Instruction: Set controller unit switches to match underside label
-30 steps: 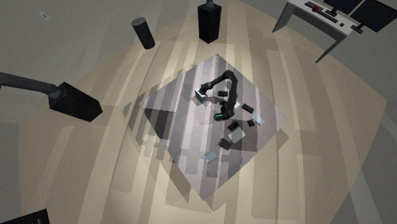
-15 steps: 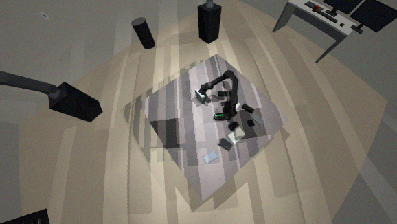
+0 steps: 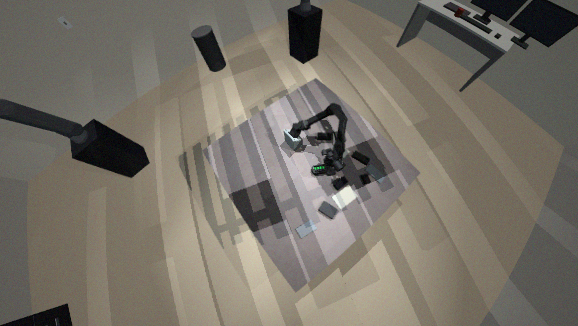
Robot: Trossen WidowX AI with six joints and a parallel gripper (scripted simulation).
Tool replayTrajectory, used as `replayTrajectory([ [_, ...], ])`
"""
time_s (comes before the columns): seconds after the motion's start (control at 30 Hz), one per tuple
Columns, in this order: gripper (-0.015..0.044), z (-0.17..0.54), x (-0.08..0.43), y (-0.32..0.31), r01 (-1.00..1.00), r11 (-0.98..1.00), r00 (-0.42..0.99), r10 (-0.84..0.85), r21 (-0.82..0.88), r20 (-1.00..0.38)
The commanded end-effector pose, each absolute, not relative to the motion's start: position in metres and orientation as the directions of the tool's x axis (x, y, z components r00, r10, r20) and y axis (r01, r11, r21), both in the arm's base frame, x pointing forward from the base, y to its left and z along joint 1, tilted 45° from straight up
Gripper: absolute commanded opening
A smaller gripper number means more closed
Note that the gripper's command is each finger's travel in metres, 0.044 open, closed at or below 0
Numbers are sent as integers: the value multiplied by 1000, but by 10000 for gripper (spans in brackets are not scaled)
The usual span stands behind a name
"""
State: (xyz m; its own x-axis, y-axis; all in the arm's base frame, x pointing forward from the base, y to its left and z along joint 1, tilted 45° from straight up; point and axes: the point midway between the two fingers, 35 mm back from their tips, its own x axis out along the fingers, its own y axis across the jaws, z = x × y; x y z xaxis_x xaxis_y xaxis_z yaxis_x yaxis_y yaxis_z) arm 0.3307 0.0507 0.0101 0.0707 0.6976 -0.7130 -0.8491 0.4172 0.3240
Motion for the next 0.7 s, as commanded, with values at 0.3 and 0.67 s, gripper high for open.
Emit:
replayTrajectory([
  [0.3,0,1,329,59,-845,417,67,703,334,-708],
  [0.67,0,1,329,59,-845,417,67,703,334,-708],
])
